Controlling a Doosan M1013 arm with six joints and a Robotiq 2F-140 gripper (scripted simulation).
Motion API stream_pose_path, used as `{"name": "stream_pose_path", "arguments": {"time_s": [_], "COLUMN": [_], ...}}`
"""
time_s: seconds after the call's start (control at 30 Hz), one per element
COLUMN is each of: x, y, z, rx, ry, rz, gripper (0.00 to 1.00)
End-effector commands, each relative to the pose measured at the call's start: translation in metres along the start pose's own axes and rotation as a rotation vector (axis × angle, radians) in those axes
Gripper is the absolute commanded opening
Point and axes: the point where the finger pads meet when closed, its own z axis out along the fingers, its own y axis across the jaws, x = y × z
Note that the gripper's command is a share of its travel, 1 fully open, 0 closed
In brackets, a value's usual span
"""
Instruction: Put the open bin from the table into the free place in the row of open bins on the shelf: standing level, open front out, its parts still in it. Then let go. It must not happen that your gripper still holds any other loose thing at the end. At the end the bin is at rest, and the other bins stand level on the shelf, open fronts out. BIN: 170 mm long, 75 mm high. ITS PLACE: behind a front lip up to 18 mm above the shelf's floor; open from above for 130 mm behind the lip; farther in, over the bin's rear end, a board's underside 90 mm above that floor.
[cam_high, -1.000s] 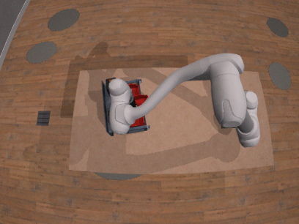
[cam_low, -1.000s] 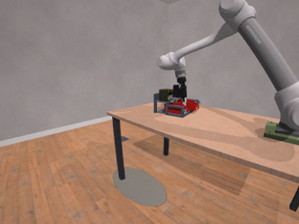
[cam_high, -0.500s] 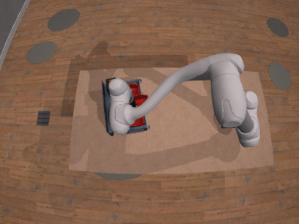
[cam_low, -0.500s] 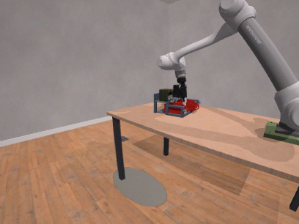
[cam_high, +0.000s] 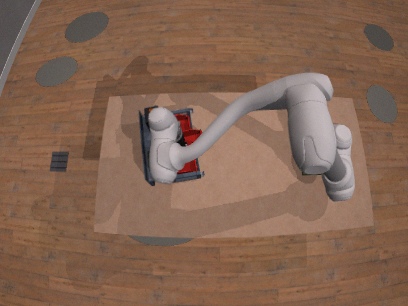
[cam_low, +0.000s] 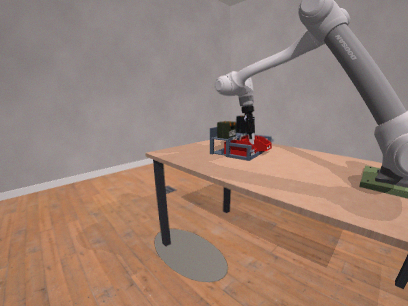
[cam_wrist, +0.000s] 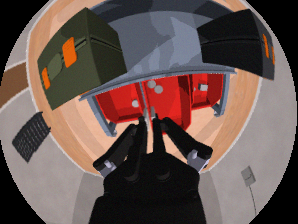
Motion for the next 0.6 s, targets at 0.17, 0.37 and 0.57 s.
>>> {"name": "stream_pose_path", "arguments": {"time_s": [0.17,0.37,0.57], "x": [-0.0021,-0.0024,-0.0028], "y": [0.0008,0.0008,0.0008], "z": [0.0018,0.0,-0.0022], "rx": [0.0,0.0,0.0], "ry": [0.002,0.002,0.002], "rz": [0.001,0.001,0.001], "gripper": [0.06,0.06,0.06]}}
